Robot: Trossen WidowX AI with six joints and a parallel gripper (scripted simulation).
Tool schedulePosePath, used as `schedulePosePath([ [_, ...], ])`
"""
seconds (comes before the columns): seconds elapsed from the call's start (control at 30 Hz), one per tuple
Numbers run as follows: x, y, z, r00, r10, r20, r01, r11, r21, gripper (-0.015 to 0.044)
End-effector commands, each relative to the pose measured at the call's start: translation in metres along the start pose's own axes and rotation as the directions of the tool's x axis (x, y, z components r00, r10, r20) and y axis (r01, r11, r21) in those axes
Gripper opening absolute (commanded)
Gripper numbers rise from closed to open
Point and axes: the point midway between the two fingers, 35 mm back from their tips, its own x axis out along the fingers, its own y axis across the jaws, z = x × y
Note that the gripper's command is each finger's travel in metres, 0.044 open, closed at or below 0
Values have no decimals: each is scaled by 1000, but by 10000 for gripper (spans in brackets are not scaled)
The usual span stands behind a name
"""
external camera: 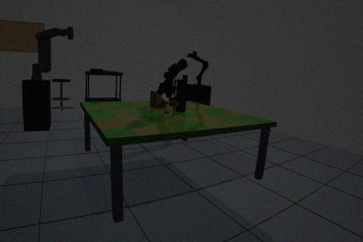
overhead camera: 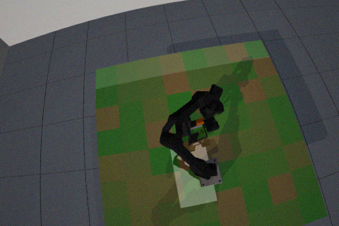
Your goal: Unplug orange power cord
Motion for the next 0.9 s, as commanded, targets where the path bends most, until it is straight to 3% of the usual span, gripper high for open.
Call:
schedulePosePath([
  [0.0,-8,-1,21,1000,16,24,-16,1000,19,0],
  [0.2,-3,-1,10,1000,3,20,-4,1000,9,157],
  [0.87,-11,-1,5,1000,16,20,-16,1000,22,160],
])
